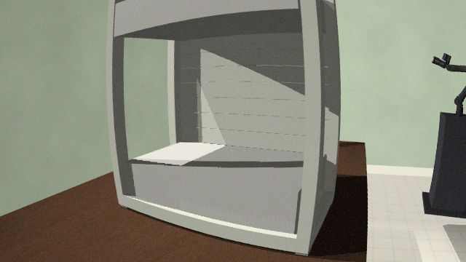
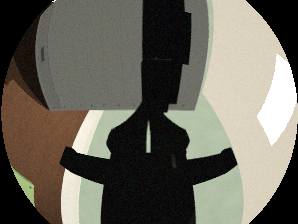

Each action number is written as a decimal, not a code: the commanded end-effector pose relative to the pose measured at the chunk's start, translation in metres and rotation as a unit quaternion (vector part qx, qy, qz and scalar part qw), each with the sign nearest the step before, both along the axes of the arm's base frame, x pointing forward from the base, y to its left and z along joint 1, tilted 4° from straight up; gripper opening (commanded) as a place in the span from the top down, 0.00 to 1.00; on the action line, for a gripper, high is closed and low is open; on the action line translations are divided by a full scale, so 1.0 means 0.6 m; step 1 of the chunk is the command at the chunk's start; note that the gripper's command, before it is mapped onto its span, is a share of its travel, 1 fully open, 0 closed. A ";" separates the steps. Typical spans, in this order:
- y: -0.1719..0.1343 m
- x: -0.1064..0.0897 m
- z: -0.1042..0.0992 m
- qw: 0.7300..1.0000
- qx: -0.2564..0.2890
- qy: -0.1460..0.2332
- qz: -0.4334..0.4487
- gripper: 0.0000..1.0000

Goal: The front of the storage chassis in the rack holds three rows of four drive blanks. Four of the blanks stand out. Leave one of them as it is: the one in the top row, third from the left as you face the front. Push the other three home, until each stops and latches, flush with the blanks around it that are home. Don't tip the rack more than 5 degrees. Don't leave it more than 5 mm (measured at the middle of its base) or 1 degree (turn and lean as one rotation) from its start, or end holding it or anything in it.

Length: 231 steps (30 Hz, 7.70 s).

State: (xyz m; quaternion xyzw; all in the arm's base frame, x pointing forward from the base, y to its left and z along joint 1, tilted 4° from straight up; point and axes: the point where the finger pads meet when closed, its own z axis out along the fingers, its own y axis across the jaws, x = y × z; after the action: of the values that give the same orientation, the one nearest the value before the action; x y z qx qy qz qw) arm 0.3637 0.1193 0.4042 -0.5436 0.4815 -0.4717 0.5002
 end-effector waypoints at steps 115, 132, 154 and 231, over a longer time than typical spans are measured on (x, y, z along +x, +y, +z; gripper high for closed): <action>-0.012 0.162 -0.009 1.000 0.000 0.001 0.001 1.00; -0.012 0.167 -0.012 1.000 0.000 0.001 0.001 1.00; -0.011 0.176 -0.013 1.000 0.000 0.001 0.001 1.00; -0.013 0.149 -0.012 1.000 0.000 0.001 0.001 1.00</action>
State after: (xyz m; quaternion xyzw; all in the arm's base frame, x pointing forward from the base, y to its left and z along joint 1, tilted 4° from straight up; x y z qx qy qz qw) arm 0.4582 0.1119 0.3959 -0.5454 0.4815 -0.4701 0.4997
